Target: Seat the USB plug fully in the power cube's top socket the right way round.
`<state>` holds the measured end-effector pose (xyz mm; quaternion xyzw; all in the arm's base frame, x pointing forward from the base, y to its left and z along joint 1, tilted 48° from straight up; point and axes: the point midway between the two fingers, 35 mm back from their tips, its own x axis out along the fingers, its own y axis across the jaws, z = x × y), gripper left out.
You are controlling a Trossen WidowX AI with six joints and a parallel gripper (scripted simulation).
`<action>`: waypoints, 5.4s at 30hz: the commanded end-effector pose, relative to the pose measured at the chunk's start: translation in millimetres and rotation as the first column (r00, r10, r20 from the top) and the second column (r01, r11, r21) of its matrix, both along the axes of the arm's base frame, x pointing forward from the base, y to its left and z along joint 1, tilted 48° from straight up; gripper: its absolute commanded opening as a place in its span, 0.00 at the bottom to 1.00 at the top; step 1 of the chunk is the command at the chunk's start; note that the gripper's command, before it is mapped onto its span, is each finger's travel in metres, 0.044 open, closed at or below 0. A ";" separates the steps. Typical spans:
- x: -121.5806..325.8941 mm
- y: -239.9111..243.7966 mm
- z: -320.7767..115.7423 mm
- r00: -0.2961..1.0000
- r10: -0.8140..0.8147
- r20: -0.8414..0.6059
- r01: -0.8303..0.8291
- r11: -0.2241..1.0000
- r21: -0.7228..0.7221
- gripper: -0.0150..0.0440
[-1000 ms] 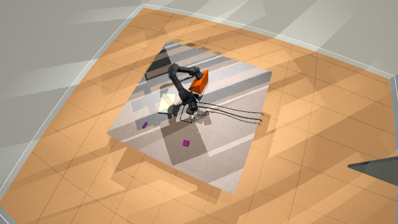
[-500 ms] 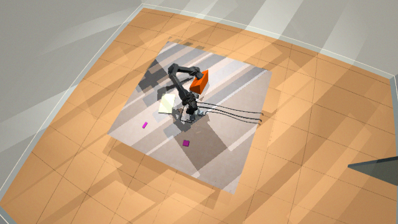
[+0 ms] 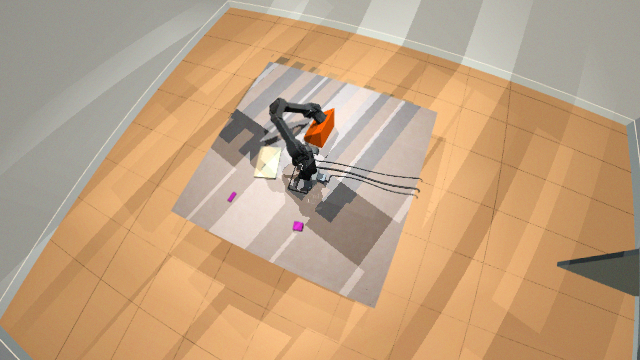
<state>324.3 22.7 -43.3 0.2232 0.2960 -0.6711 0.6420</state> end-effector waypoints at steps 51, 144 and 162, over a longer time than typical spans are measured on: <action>-0.3 -5.2 -4.7 1.000 0.004 -0.001 -0.004 1.000 -0.004 0.25; -0.9 -8.0 -8.3 1.000 0.006 0.001 -0.006 1.000 0.000 0.42; -1.0 -8.1 -8.4 1.000 0.005 0.000 -0.005 1.000 0.000 0.42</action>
